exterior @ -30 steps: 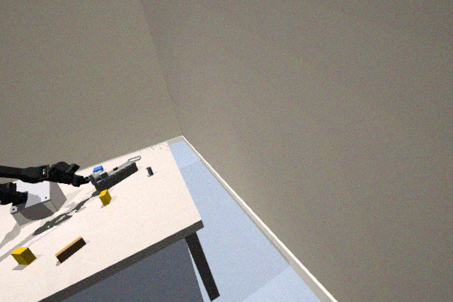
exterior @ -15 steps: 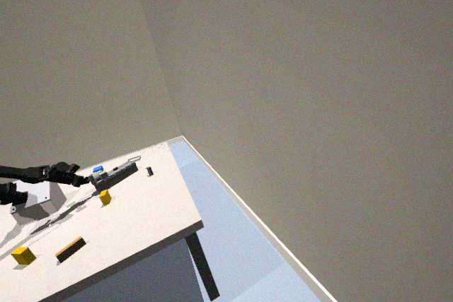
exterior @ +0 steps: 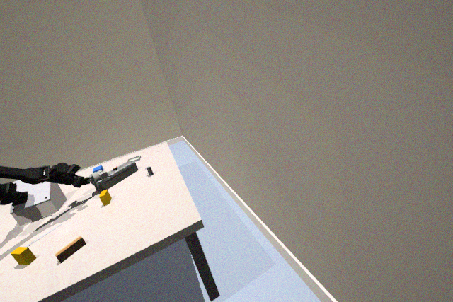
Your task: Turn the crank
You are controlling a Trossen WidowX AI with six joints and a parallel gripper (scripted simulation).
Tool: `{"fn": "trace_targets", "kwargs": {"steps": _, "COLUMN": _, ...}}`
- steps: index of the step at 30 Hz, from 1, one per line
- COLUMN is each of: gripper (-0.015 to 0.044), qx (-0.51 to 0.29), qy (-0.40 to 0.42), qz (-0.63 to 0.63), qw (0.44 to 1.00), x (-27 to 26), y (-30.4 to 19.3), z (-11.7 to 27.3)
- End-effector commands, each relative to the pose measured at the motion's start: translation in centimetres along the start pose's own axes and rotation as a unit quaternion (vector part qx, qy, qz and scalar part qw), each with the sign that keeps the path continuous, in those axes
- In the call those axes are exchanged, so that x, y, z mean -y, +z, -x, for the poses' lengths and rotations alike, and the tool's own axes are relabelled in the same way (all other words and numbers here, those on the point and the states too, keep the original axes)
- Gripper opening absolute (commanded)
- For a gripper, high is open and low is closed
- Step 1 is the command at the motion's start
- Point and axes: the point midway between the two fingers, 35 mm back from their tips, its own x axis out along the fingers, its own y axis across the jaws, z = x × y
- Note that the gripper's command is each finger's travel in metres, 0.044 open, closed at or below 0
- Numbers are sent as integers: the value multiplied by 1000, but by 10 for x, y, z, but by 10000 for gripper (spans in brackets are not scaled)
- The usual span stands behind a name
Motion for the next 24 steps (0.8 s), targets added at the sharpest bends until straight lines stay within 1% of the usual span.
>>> {"fn": "trace_targets", "kwargs": {"steps": 1, "gripper": 0, "qx": -4, "qy": -9, "qz": -5, "qw": 1000, "x": 9, "y": -3, "z": -3}}
{"fn": "trace_targets", "kwargs": {"steps": 2, "gripper": 0, "qx": 0, "qy": 0, "qz": 0, "qw": 1000, "x": 1, "y": 0, "z": 0}}
{"fn": "trace_targets", "kwargs": {"steps": 10, "gripper": 0, "qx": 0, "qy": 0, "qz": 0, "qw": 1000, "x": 1, "y": 0, "z": 0}}
{"fn": "trace_targets", "kwargs": {"steps": 24, "gripper": 368, "qx": 0, "qy": 0, "qz": 0, "qw": 1000, "x": 1, "y": 0, "z": 0}}
